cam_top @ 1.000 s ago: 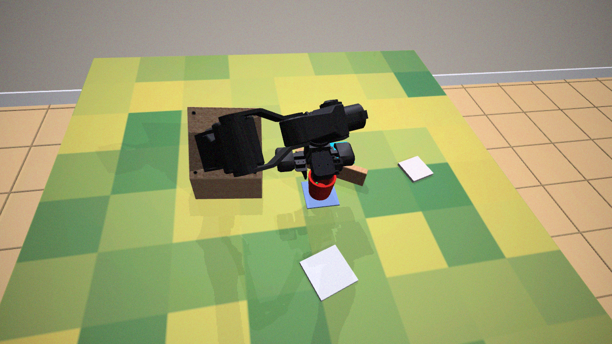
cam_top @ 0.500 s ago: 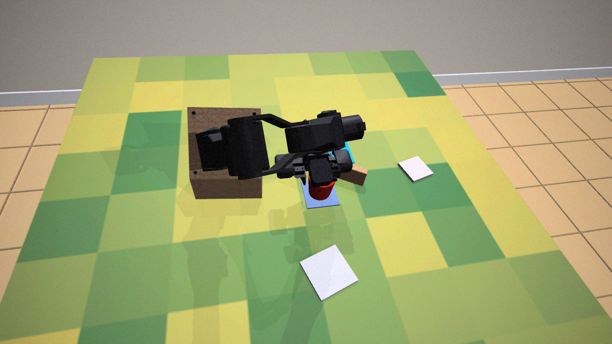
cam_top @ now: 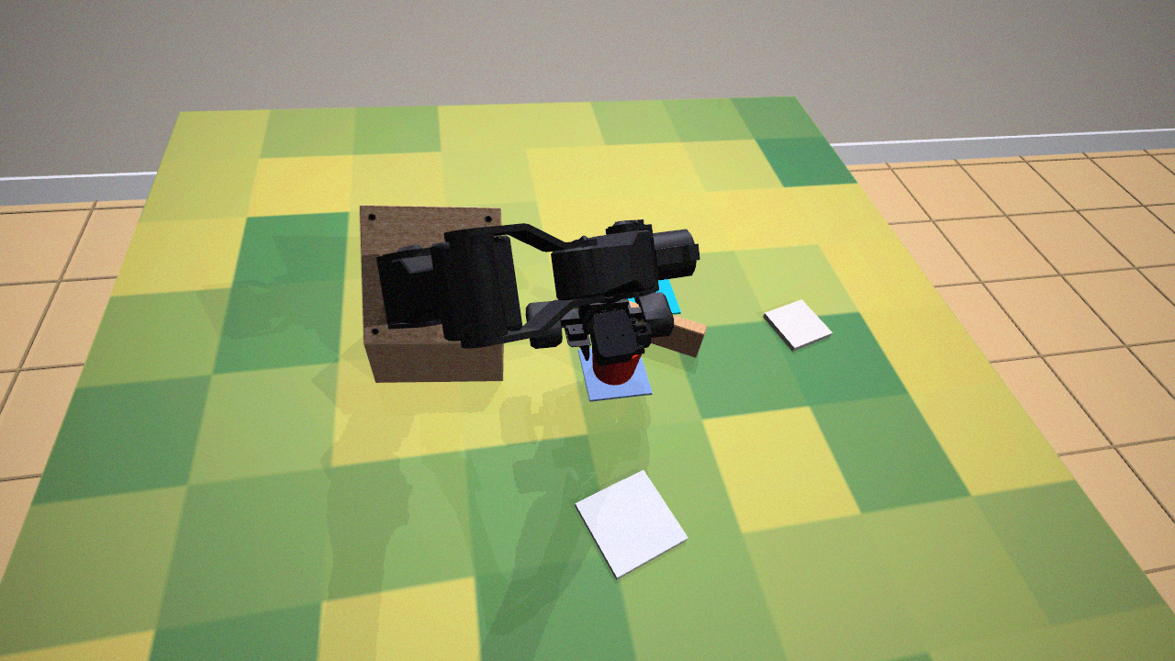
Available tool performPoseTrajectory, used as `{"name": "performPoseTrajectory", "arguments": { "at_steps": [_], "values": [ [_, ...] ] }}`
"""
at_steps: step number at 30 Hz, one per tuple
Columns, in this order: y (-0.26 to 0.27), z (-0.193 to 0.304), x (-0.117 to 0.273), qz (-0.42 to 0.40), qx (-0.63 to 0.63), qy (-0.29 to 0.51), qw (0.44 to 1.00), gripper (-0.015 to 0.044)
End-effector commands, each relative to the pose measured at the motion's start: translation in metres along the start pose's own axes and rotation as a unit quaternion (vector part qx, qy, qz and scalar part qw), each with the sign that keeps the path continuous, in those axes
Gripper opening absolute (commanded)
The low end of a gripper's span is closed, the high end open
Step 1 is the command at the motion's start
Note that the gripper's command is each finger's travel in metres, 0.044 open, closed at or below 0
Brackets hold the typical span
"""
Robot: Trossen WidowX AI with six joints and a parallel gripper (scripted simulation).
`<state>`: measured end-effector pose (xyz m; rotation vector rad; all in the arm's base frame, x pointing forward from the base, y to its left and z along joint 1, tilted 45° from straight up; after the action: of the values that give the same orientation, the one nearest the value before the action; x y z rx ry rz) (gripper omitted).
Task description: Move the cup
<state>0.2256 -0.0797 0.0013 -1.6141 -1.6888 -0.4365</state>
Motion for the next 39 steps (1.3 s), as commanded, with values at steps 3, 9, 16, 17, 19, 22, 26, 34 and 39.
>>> {"name": "performPoseTrajectory", "arguments": {
  "at_steps": [3, 9, 16, 17, 19, 22, 26, 34, 39],
  "values": [
    [0.000, 0.000, 0.000, 0.000, -0.001, 0.000, 1.000, 0.0029],
    [0.000, 0.000, 0.000, 0.000, -0.001, 0.000, 1.000, 0.0000],
    [0.002, 0.000, 0.010, -0.001, 0.000, 0.001, 1.000, 0.0000],
    [0.003, 0.000, 0.013, -0.001, 0.000, 0.002, 1.000, 0.0000],
    [0.004, 0.001, 0.020, -0.001, 0.000, 0.002, 1.000, 0.0000],
    [0.005, 0.001, 0.029, -0.002, 0.001, 0.003, 1.000, 0.0000],
    [0.006, 0.001, 0.042, -0.002, 0.001, 0.003, 1.000, 0.0000],
    [0.007, 0.002, 0.069, -0.001, 0.001, 0.001, 1.000, 0.0000],
    [0.007, 0.002, 0.081, 0.000, 0.001, -0.001, 1.000, 0.0000]
  ]
}}
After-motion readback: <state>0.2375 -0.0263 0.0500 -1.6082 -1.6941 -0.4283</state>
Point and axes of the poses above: the point midway between the two fingers, 35 mm back from their tips, its own x axis back along the fingers, its own y axis across the jaws, z = x × y, the point moved 3 cm from there along x, back along the fingers, and after that the axes turned 15 degrees about x, right-handed, at the moved point
